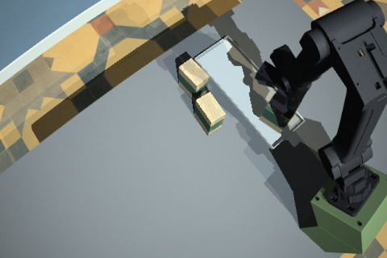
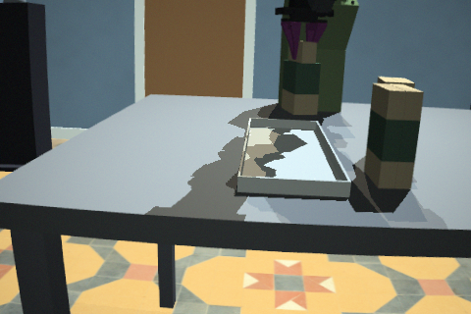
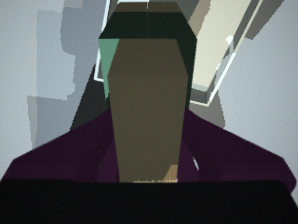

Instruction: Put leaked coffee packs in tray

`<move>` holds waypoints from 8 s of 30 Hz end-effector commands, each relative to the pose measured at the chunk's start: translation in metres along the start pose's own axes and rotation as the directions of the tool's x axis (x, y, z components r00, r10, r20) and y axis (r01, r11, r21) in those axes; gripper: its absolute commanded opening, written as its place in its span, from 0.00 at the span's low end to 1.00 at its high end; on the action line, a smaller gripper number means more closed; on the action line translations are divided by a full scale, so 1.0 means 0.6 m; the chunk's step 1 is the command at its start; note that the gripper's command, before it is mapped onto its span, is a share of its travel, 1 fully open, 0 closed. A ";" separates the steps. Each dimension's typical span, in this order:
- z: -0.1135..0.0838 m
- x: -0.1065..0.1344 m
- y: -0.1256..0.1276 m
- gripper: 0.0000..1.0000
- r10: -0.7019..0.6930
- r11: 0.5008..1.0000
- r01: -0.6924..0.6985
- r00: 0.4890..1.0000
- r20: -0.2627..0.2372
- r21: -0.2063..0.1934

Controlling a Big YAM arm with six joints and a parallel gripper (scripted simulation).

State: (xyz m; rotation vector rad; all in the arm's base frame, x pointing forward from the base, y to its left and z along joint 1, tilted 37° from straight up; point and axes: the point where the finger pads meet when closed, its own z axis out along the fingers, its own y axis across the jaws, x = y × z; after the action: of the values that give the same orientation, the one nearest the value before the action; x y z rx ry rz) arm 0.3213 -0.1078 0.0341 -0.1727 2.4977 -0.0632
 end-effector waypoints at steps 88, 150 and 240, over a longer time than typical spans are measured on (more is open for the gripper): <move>0.077 -0.007 -0.036 0.24 -0.053 0.999 0.053 0.998 0.019 0.006; 0.073 -0.008 -0.036 0.78 -0.055 0.998 0.055 0.998 0.021 0.007; -0.005 -0.311 0.172 0.78 0.374 0.927 -0.374 0.926 0.043 -0.004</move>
State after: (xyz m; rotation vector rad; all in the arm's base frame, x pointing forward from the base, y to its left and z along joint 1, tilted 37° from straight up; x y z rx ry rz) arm 0.4477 0.0268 0.1214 0.2918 2.4814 0.0895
